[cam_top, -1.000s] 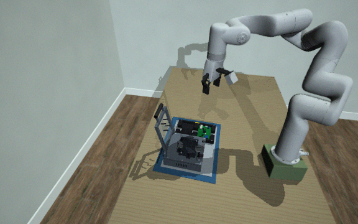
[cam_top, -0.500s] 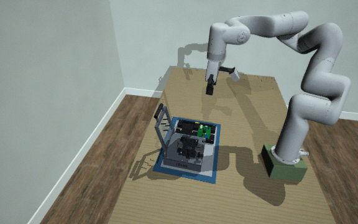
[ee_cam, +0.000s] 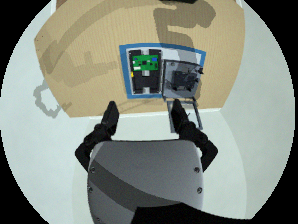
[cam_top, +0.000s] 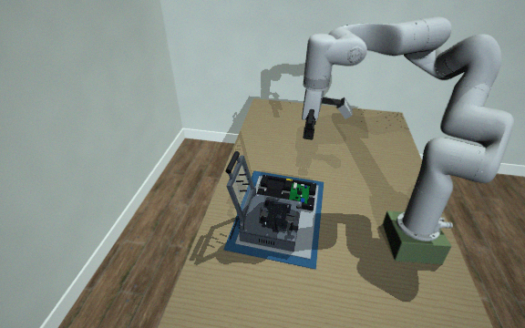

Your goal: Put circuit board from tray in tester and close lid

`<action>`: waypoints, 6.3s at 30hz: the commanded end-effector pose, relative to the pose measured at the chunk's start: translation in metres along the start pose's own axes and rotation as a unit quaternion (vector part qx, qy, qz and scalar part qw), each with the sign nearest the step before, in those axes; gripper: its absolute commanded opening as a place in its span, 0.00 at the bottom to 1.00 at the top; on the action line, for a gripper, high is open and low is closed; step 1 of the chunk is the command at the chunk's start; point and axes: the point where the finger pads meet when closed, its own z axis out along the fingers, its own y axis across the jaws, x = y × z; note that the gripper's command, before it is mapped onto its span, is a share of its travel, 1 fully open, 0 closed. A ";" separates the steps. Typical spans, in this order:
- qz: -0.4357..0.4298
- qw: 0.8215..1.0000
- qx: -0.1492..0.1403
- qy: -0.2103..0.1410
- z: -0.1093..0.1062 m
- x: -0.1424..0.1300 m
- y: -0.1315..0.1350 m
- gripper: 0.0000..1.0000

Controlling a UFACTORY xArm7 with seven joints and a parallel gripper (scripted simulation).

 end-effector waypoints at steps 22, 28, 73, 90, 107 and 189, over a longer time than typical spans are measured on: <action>0.000 1.000 0.000 -0.002 0.143 0.032 -0.002 1.00; 0.000 1.000 0.000 -0.002 0.184 0.042 -0.002 1.00; 0.000 1.000 0.000 -0.002 0.245 0.056 -0.003 1.00; 0.000 1.000 0.000 -0.002 0.245 0.056 -0.003 1.00; 0.000 1.000 0.000 -0.002 0.245 0.055 -0.003 1.00; 0.368 0.930 -0.001 -0.002 0.245 -0.004 0.000 1.00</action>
